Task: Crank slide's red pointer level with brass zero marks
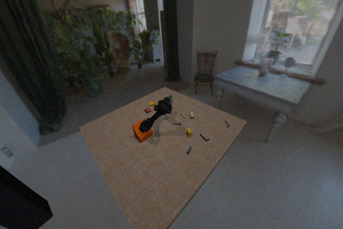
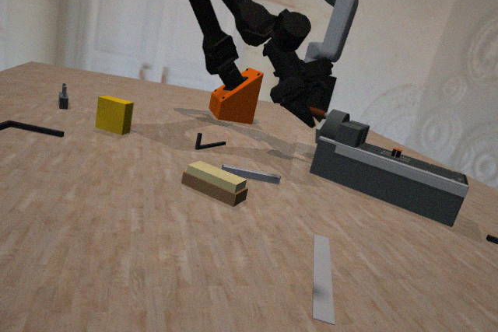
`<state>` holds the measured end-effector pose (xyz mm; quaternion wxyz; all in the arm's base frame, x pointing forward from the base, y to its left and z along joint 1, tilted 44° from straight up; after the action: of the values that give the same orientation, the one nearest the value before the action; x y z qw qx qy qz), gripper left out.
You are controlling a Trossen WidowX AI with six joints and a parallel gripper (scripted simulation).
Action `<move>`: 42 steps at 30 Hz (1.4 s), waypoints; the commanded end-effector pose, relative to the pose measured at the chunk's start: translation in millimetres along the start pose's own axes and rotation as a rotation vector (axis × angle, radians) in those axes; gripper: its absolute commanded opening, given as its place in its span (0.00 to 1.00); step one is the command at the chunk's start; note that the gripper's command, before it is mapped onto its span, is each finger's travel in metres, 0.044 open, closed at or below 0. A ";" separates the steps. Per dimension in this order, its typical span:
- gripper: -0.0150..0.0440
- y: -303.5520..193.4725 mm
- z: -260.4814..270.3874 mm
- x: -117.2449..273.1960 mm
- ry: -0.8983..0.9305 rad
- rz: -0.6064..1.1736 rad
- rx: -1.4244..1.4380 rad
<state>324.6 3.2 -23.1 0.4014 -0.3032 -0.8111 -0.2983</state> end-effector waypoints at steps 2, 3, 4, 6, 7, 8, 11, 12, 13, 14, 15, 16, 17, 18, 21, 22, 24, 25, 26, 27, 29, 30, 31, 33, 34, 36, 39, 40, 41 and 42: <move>1.00 0.8 -0.1 0.6 0.000 0.000 0.000; 1.00 3.1 0.1 2.5 0.000 0.000 0.000; 1.00 7.1 0.3 5.8 0.000 0.000 0.000; 1.00 16.4 1.0 14.2 0.001 0.000 -0.001; 1.00 20.9 1.4 18.6 0.001 0.000 -0.001; 1.00 25.3 1.9 23.3 0.001 0.000 -0.001; 1.00 35.1 3.1 34.6 0.001 -0.001 -0.001; 1.00 35.1 3.1 34.6 0.001 -0.001 -0.001; 1.00 36.0 3.2 35.3 0.002 -0.001 -0.001; 1.00 38.8 3.5 37.4 0.003 -0.001 -0.001; 1.00 43.3 4.2 40.9 0.004 0.000 0.000; 1.00 48.8 5.0 45.7 0.006 0.000 0.001; 1.00 54.3 5.9 50.6 0.008 0.001 0.002; 1.00 59.7 6.8 55.8 0.010 0.001 0.003; 1.00 74.9 9.9 72.6 0.014 0.002 0.006; 1.00 78.6 10.8 77.3 0.015 0.002 0.007; 1.00 79.4 10.6 76.9 0.013 0.003 0.006; 1.00 81.7 10.0 75.6 0.009 0.005 0.003; 1.00 85.4 9.0 73.5 0.001 0.008 -0.002; 1.00 90.0 7.9 70.7 -0.009 0.011 -0.008; 1.00 99.0 5.8 65.1 -0.028 0.017 -0.020; 1.00 103.4 4.9 62.2 -0.038 0.020 -0.027; 1.00 107.8 4.1 59.2 -0.047 0.023 -0.033; 1.00 116.4 2.7 53.1 -0.067 0.029 -0.045; 1.00 120.6 2.1 50.0 -0.077 0.032 -0.052; 1.00 128.9 1.1 43.5 -0.096 0.037 -0.064; 1.00 140.8 0.2 33.5 -0.126 0.044 -0.083; 1.00 144.6 0.1 30.0 -0.136 0.046 -0.089; 1.00 148.4 0.0 26.5 -0.146 0.048 -0.095; 1.00 152.1 0.0 23.0 -0.156 0.050 -0.102</move>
<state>410.6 102.1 39.0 0.3435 -0.3535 -0.8153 -0.3038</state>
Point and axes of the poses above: the point midway between the two fingers, 35 mm back from their tips, its own x axis back along the fingers, its own z axis across the jaws, y = z × x, the point moved 3 cm from there along x, back along the fingers, and after that the axes turned 5 degrees about -x, right-handed, at the moved point
